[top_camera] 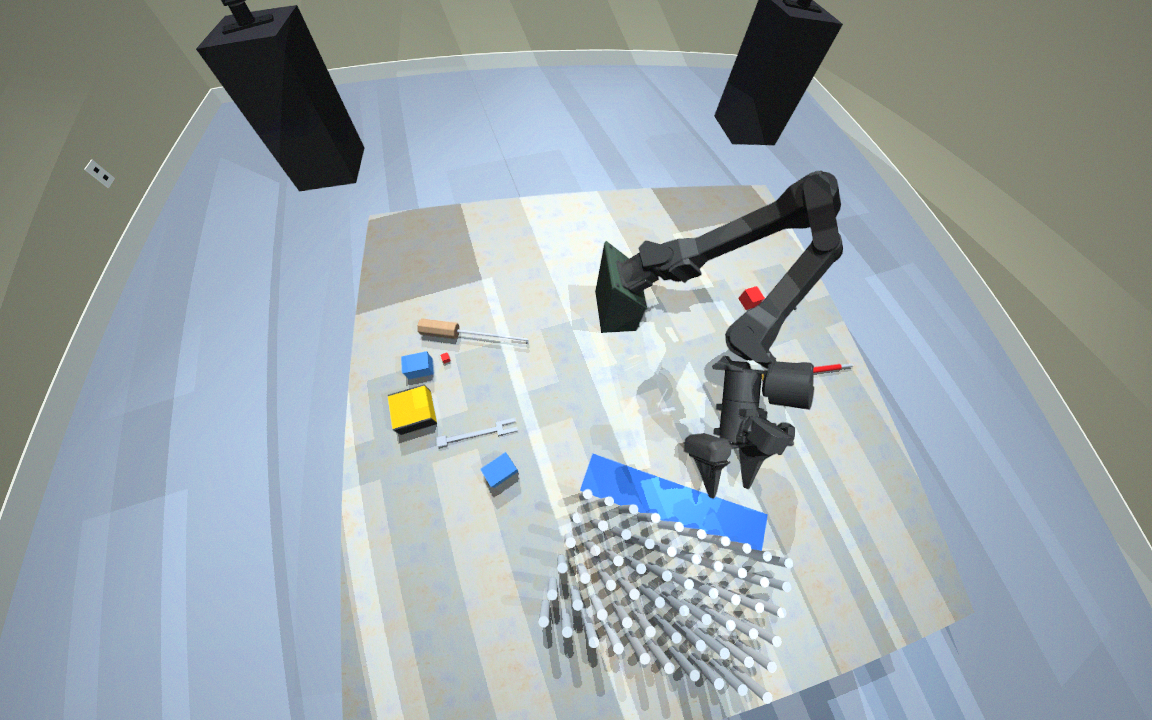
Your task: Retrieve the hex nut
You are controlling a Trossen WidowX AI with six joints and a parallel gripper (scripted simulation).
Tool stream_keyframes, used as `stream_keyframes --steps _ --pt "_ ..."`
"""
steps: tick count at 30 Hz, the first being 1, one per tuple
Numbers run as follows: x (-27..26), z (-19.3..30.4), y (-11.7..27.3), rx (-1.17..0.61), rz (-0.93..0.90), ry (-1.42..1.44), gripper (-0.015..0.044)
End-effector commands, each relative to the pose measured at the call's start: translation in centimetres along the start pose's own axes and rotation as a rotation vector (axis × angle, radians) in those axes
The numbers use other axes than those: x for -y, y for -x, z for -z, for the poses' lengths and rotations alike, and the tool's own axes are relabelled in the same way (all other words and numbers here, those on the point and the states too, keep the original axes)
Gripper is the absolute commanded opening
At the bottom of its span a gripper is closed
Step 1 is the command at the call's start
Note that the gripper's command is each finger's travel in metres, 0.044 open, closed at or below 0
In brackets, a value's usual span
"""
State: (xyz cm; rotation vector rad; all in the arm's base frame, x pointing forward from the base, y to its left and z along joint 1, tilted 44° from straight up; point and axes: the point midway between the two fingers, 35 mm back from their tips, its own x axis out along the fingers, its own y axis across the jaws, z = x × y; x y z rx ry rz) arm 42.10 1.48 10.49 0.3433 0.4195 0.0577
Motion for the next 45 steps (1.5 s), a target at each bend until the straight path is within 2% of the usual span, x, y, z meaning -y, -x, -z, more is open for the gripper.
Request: stream_keyframes --steps 1,7,10,18,25,34,45 --pt "-0.1 0.1 0.0 -0.001 -0.005 -0.003 0.0440" --pt "0.1 0.1 0.0 -0.004 -0.001 0.000 0.0440" --pt "2.2 0.4 -0.6 -0.037 0.046 0.050 0.0440" --pt "15.5 3.8 -1.5 -0.308 0.259 0.324 0.0440" --pt "25.7 8.0 0.4 -0.595 0.304 0.524 0.0440" --pt "35.2 14.6 5.5 -0.909 0.175 0.677 0.0440" --pt "41.9 24.6 14.0 -1.114 -0.207 0.774 0.0440"
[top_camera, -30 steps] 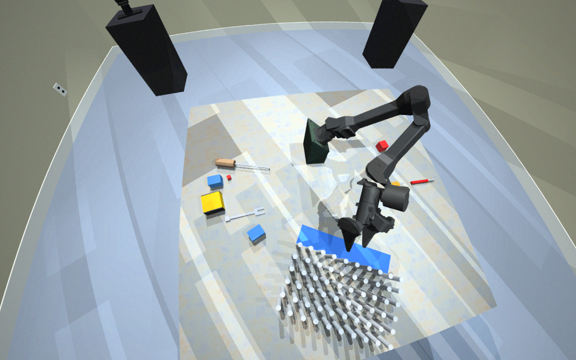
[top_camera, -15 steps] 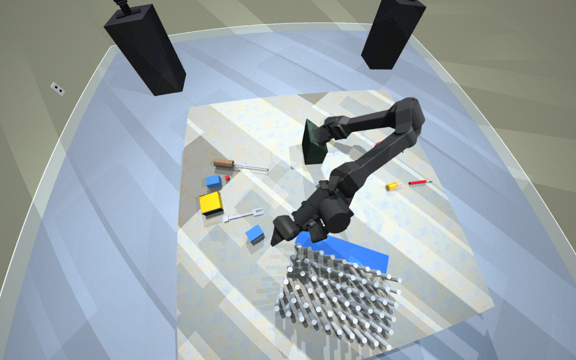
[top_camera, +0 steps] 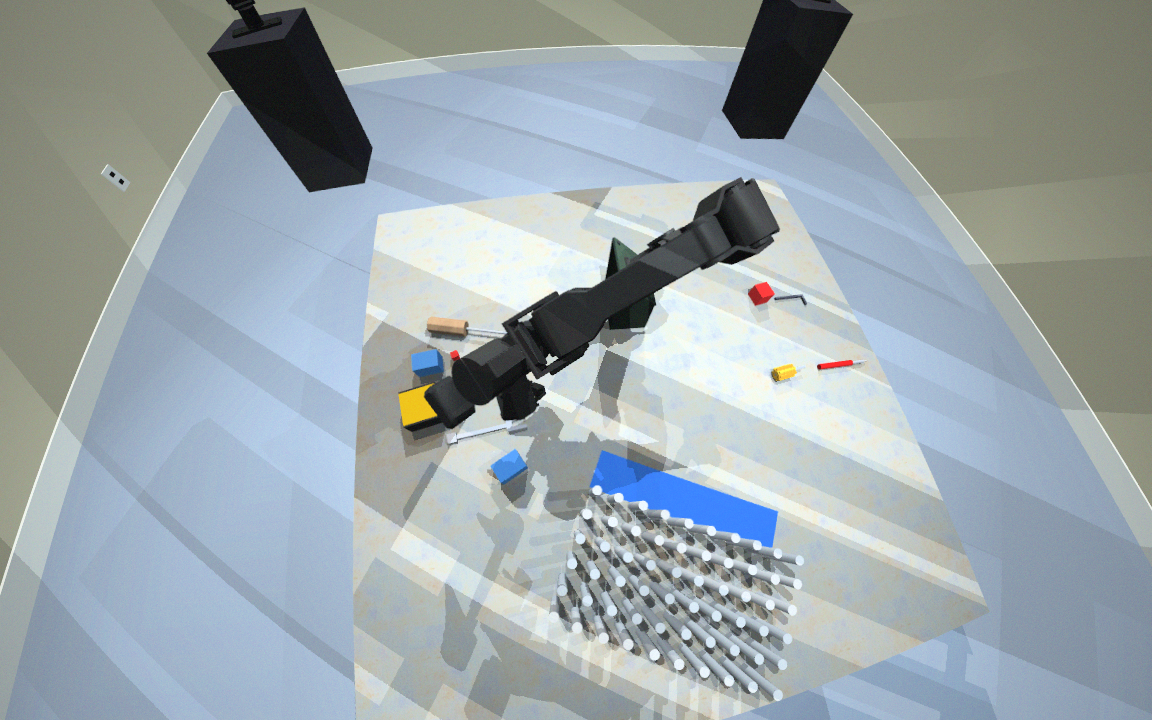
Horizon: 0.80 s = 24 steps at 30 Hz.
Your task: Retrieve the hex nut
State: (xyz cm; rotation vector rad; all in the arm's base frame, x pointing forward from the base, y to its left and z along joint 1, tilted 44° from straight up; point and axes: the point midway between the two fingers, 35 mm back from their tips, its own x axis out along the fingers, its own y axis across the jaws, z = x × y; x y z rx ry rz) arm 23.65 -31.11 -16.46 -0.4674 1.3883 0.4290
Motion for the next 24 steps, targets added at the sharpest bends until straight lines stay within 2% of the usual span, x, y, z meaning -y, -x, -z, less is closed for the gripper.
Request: stream_keyframes --steps 1,7,14,18,24 --pt "-2.8 6.1 -2.6 0.011 -0.162 0.133 0.0440" --pt "-7.2 11.7 -5.0 0.116 -0.322 0.288 0.0440" --pt "-13.6 16.4 -7.1 0.342 -0.438 0.457 0.0440" --pt "-17.4 17.9 -8.1 0.508 -0.448 0.559 0.0440" --pt "-17.6 18.0 -8.1 0.519 -0.447 0.565 0.0440"
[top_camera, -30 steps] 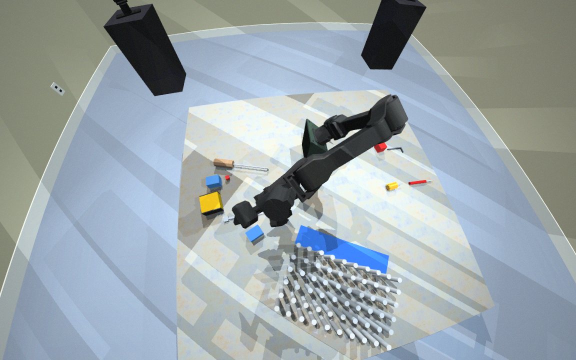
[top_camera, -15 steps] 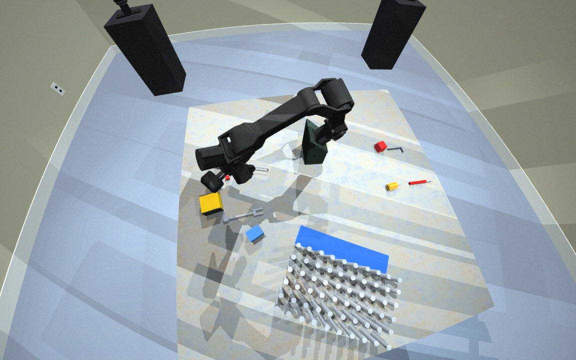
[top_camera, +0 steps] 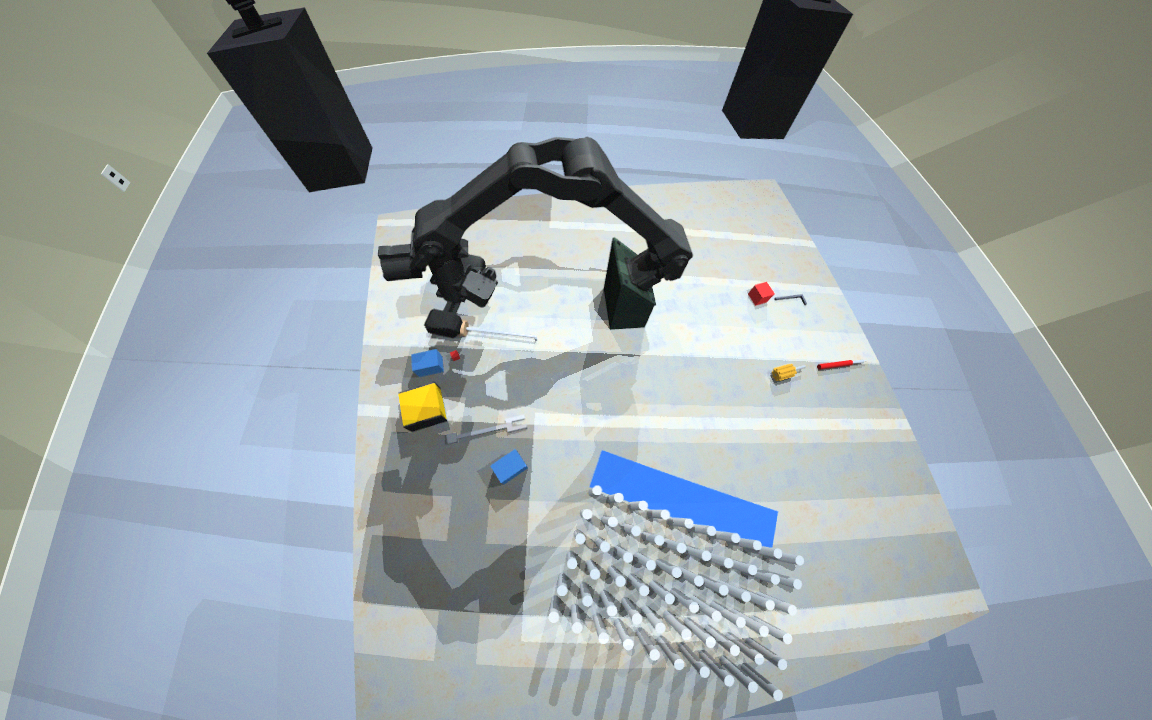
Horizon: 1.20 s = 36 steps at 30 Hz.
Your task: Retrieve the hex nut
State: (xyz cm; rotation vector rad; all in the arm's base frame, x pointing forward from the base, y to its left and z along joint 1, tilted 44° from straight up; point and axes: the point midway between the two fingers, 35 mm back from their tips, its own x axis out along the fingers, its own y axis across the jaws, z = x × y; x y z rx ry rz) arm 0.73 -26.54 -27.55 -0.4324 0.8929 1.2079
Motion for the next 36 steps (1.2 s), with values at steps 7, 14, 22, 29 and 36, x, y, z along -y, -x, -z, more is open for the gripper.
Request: stream_keyframes --steps 7,14,22,29,36 --pt "-1.5 0.0 -0.3 0.042 -0.005 0.047 0.0440" --pt "-1.5 0.0 -0.3 0.042 -0.005 0.047 0.0440" --pt "-1.7 -3.4 0.1 0.065 0.205 0.057 0.0440" --pt "-1.8 -6.7 0.7 0.067 0.378 0.066 0.0440" --pt "-1.8 -6.7 0.7 0.067 0.378 0.066 0.0361"
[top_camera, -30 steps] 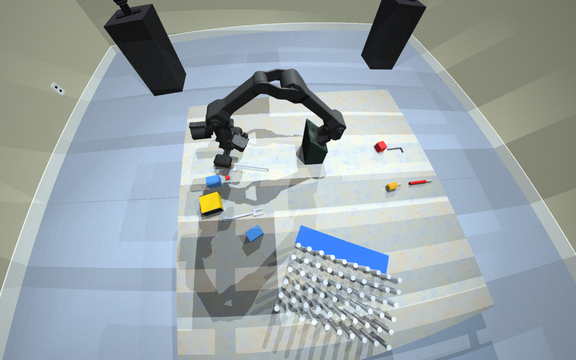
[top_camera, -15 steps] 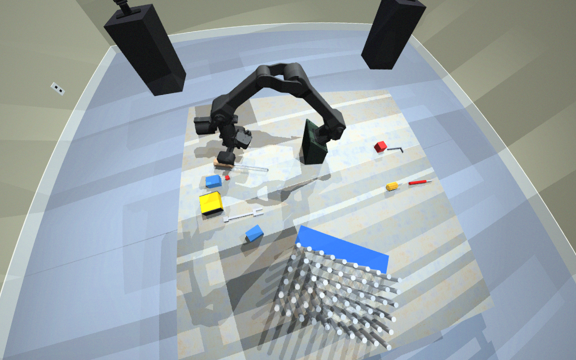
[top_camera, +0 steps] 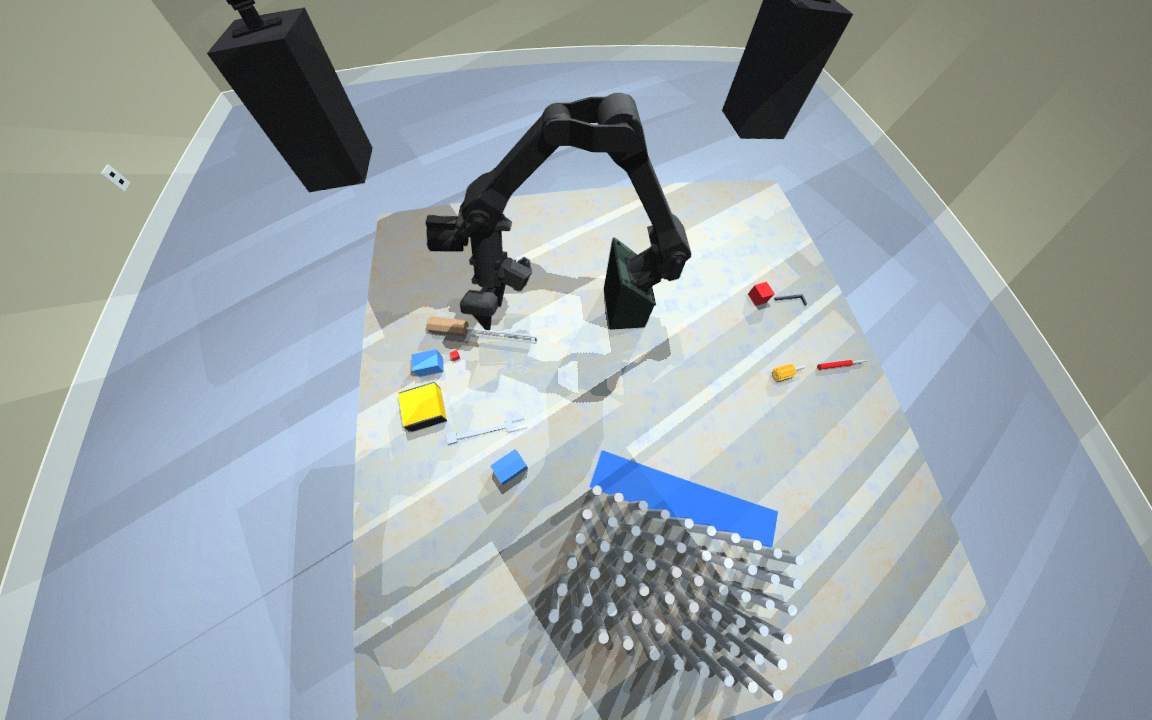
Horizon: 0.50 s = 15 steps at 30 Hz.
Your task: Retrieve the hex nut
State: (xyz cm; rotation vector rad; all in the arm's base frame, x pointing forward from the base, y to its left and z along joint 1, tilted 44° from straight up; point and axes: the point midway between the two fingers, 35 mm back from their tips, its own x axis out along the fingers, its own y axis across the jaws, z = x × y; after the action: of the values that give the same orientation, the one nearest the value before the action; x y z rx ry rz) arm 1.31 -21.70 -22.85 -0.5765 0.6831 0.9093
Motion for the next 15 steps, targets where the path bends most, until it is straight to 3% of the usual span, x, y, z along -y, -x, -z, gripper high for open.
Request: stream_keyframes --steps 1,3,15 --pt "0.01 -0.20 -0.01 0.000 0.011 0.003 0.0335" --pt "0.01 -0.20 -0.01 0.000 0.011 0.003 0.0282" --pt "-0.09 -0.17 -0.23 0.000 0.011 0.003 0.0280"
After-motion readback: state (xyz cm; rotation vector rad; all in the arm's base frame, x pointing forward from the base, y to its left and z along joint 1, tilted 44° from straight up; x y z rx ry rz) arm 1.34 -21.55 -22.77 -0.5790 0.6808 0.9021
